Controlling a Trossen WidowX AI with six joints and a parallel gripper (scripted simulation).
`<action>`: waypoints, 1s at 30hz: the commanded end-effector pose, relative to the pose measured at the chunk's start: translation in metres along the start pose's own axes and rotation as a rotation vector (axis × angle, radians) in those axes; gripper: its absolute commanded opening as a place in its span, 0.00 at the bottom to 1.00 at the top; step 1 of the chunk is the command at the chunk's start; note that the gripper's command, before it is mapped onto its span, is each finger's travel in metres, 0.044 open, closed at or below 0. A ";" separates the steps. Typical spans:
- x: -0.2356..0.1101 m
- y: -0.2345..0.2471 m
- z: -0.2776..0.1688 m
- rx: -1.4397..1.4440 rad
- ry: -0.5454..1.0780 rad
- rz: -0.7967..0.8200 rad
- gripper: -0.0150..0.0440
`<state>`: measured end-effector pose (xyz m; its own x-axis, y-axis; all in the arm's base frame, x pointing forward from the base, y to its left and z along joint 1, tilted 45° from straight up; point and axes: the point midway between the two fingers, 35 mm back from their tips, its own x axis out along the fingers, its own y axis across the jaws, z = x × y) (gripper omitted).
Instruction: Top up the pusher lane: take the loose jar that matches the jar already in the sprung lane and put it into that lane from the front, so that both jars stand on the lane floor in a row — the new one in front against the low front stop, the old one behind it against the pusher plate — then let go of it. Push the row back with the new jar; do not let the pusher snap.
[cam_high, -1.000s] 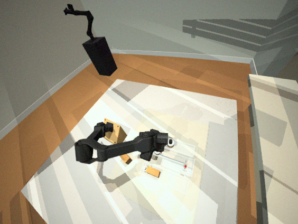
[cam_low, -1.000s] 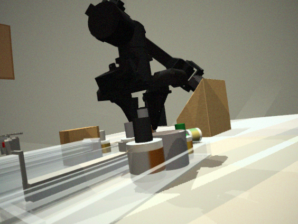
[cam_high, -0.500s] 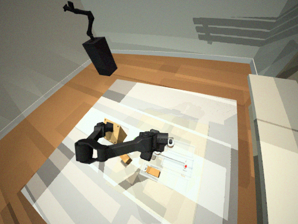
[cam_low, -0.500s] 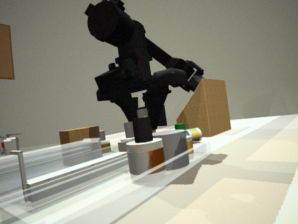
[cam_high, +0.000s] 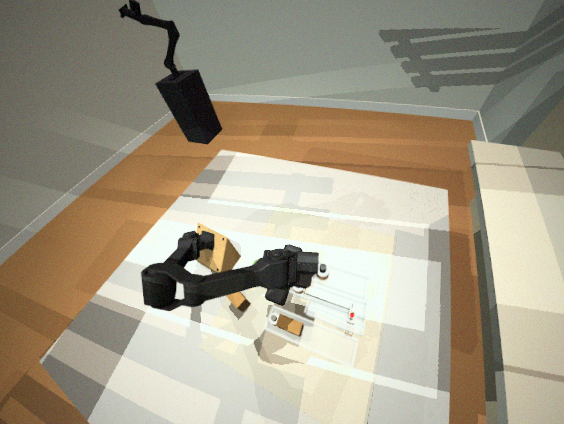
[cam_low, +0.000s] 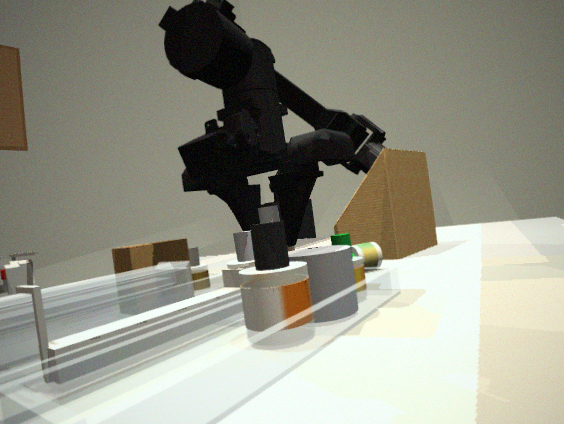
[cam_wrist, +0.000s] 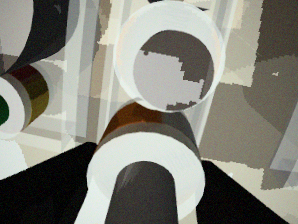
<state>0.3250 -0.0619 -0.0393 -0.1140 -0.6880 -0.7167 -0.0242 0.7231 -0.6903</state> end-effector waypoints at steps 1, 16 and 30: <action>-0.003 -0.003 0.009 0.017 -0.026 -0.005 0.25; -0.003 -0.003 0.010 0.017 -0.026 -0.005 0.25; -0.003 -0.003 0.012 0.017 -0.026 -0.005 0.25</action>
<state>0.3276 -0.0622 -0.0398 -0.1122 -0.6883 -0.7167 -0.0217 0.7228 -0.6907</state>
